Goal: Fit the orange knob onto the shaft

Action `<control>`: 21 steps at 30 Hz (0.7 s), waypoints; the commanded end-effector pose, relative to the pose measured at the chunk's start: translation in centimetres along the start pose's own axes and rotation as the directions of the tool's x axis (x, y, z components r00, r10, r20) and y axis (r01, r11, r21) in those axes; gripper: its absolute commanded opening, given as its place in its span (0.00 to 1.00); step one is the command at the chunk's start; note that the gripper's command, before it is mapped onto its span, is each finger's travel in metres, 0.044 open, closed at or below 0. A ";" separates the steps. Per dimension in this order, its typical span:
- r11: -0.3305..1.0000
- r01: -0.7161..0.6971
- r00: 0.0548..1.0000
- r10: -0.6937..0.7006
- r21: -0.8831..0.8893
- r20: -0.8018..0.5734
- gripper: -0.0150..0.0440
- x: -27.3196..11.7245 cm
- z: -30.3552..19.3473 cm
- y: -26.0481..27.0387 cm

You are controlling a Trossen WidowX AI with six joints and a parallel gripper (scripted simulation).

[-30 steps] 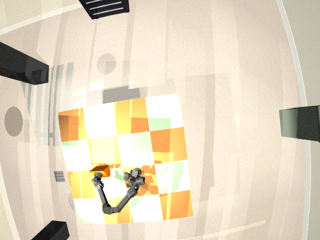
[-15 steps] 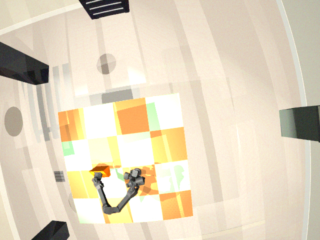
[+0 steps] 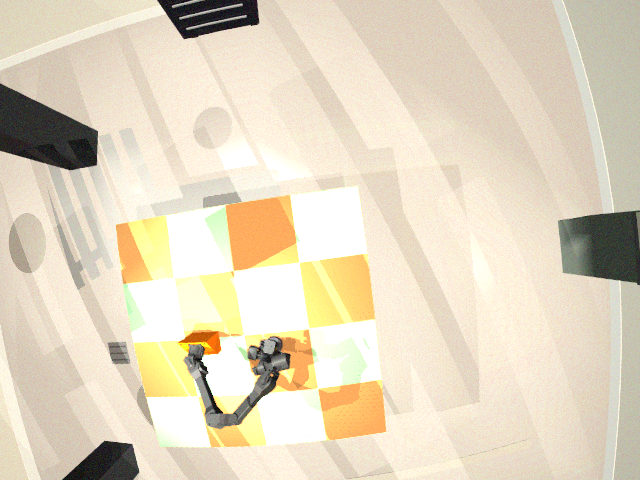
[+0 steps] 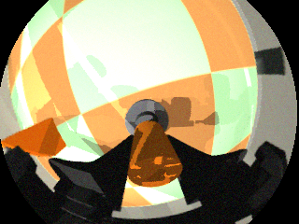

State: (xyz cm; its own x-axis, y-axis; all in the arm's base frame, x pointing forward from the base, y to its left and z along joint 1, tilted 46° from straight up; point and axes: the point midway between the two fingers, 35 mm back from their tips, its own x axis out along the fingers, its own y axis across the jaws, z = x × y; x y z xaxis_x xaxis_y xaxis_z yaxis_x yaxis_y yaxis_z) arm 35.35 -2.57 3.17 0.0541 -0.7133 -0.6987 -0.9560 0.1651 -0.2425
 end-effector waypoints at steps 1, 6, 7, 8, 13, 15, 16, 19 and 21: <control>1.000 0.008 1.000 -0.008 -0.002 0.005 0.25 -0.2 0.0 -0.6; 1.000 0.008 1.000 -0.008 -0.002 0.005 0.25 -0.2 0.0 -0.6; 1.000 0.008 1.000 -0.008 -0.002 0.005 0.25 -0.2 0.0 -0.7; 1.000 0.008 1.000 -0.008 -0.002 0.005 0.25 -0.2 0.0 -0.7; 1.000 0.008 1.000 -0.008 -0.002 0.005 0.25 -0.2 0.0 -0.6; 1.000 0.008 1.000 -0.008 -0.002 0.005 0.25 -0.2 0.0 -0.6; 1.000 0.008 1.000 -0.008 -0.002 0.005 0.25 -0.2 0.0 -0.5; 1.000 0.008 1.000 -0.008 -0.002 0.005 0.25 -0.2 0.0 -0.4; 1.000 0.008 1.000 -0.008 -0.002 0.005 0.25 -0.1 0.0 -0.4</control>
State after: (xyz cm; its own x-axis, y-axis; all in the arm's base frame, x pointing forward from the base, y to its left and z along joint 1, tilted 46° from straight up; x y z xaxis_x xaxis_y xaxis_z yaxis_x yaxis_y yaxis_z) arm 35.72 -2.67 3.37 0.0576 -0.7119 -0.6999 -0.9549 0.1652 -0.2467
